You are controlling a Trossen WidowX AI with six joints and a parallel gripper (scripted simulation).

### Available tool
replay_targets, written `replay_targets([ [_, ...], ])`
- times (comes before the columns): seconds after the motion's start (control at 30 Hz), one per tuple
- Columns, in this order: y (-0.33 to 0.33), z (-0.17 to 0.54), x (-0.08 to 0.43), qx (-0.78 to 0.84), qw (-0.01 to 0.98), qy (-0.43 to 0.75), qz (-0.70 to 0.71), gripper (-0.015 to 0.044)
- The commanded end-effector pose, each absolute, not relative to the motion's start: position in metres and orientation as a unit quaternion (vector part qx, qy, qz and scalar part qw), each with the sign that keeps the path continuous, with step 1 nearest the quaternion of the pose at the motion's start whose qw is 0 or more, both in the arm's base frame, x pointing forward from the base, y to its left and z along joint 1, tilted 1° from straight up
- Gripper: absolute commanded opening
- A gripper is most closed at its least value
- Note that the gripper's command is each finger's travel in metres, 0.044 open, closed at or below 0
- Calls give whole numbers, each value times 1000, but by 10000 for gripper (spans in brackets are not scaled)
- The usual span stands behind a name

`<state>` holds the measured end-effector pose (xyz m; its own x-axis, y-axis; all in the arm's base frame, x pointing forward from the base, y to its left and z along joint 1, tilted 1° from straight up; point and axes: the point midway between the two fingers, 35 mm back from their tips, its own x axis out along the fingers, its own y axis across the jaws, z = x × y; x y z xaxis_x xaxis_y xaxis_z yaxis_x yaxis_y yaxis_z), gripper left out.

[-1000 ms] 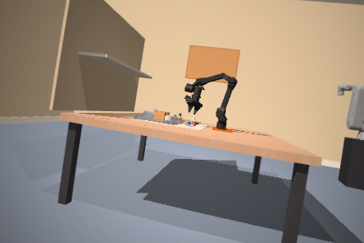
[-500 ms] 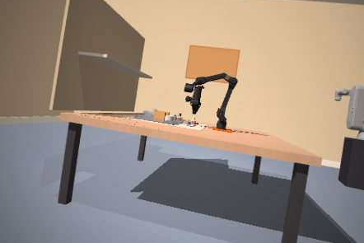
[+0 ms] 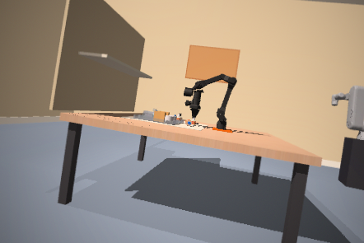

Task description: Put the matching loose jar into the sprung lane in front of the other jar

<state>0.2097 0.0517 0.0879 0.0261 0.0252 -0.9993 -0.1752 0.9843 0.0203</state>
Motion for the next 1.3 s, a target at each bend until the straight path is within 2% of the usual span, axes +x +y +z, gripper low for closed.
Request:
replay_targets([
  [0.0, 51, 81, 209, -57, 713, 696, 70, 440],
  [0.53, 51, 58, 209, -57, 713, 696, 70, 440],
  [0.87, 51, 58, 209, -57, 713, 696, 70, 177],
  [1.07, 51, 58, 209, -57, 713, 696, 70, 138],
  [1.23, 52, 69, 211, -57, 713, 696, 70, 6],
  [1.27, 53, 74, 212, -57, 713, 696, 70, 0],
])
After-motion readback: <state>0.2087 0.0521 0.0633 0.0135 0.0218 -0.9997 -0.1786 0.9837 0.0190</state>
